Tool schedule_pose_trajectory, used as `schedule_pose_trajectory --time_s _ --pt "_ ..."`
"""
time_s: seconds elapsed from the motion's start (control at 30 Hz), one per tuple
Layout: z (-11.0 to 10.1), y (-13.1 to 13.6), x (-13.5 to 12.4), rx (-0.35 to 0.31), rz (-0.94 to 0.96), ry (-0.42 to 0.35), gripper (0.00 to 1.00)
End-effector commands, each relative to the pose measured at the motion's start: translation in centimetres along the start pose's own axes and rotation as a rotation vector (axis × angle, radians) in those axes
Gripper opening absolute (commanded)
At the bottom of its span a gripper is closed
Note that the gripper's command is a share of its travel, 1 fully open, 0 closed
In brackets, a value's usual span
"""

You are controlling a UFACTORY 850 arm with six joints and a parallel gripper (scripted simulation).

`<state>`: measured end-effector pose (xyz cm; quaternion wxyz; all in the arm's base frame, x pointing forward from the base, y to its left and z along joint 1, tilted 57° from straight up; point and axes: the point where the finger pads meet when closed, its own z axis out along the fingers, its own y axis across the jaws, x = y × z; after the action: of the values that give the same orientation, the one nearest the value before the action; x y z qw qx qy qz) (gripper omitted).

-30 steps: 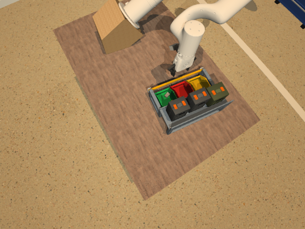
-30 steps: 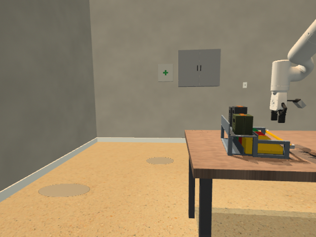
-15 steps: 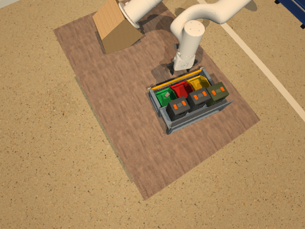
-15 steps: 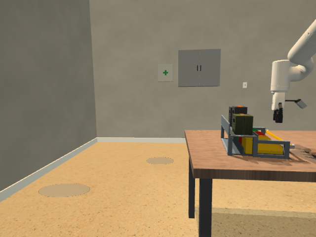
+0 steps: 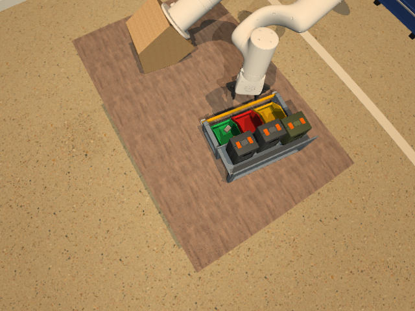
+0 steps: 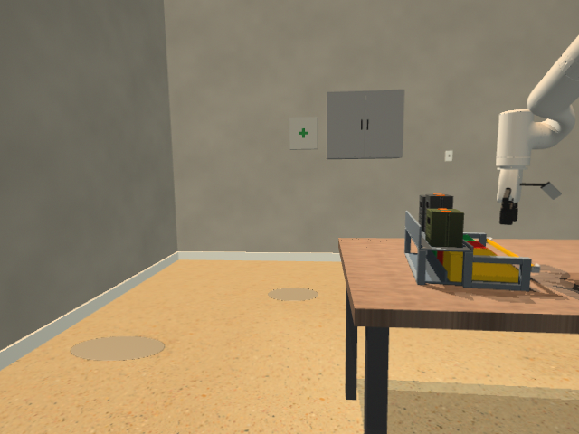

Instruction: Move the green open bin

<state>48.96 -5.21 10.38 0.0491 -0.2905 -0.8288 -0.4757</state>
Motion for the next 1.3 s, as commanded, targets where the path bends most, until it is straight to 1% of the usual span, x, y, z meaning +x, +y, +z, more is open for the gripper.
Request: schedule_pose_trajectory --time_s 0.0,0.03,0.2,0.6,0.77,1.17,1.27 --pt "-0.06 0.02 -0.05 0.000 0.001 -0.001 1.00" --pt "-0.06 0.02 -0.05 0.000 0.001 -0.001 1.00" --pt "-0.06 0.02 -0.05 0.000 0.260 -0.001 1.00" --pt "-0.06 0.02 -0.05 0.000 0.260 -0.001 1.00" --pt "-0.06 0.02 -0.05 0.000 0.520 -0.001 1.00" --pt "-0.06 0.02 -0.05 0.000 0.520 -0.001 1.00" --pt "-0.06 0.02 -0.05 0.000 0.675 -0.001 1.00"
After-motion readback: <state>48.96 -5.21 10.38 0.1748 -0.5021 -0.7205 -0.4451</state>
